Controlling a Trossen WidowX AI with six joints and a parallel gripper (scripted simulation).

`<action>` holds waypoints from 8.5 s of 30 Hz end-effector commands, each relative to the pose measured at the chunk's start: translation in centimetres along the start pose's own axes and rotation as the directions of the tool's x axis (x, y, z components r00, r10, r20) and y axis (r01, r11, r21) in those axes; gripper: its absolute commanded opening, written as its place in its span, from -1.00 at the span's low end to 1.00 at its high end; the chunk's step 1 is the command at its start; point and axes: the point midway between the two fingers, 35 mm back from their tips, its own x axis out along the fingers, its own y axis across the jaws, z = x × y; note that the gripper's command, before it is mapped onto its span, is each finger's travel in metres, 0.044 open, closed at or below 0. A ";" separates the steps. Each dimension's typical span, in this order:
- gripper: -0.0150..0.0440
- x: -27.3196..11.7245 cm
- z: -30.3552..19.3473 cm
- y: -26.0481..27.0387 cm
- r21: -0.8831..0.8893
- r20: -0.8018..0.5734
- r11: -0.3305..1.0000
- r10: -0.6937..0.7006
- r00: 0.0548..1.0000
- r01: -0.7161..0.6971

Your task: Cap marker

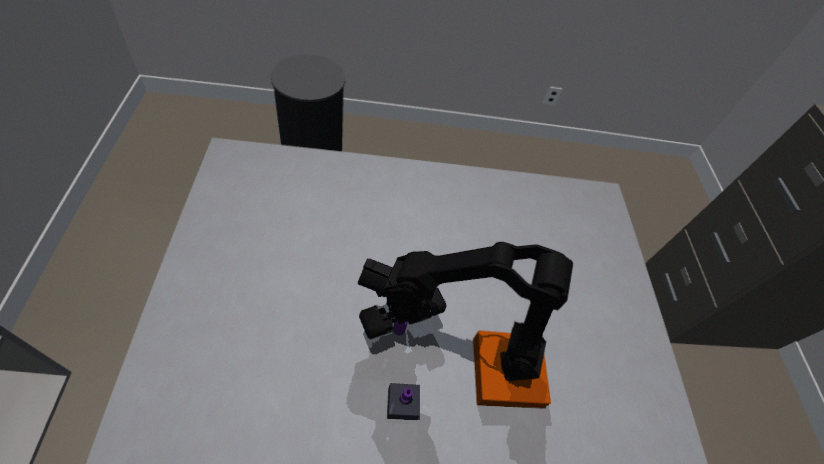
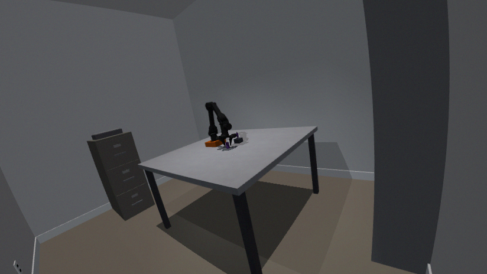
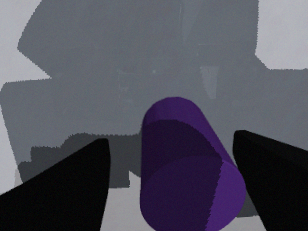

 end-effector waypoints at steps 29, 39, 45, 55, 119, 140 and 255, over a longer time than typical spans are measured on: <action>-0.49 -4.6 -0.1 0.0 0.000 0.001 1.000 -0.008 1.000 0.008; -0.49 -6.1 -1.0 0.7 -0.008 -0.001 1.000 -0.007 1.000 0.007; -0.49 -6.8 -2.6 1.7 -0.019 -0.004 1.000 -0.004 1.000 0.004; -0.49 -8.0 -5.2 3.4 -0.015 -0.005 1.000 -0.003 1.000 0.003; -0.49 -9.4 -16.2 6.4 -0.001 -0.013 1.000 -0.003 1.000 0.003; -0.49 -6.0 -16.3 6.1 -0.001 -0.013 1.000 -0.003 1.000 0.003; -0.49 -10.2 -16.0 6.3 -0.901 -0.013 0.434 -0.003 1.000 -0.010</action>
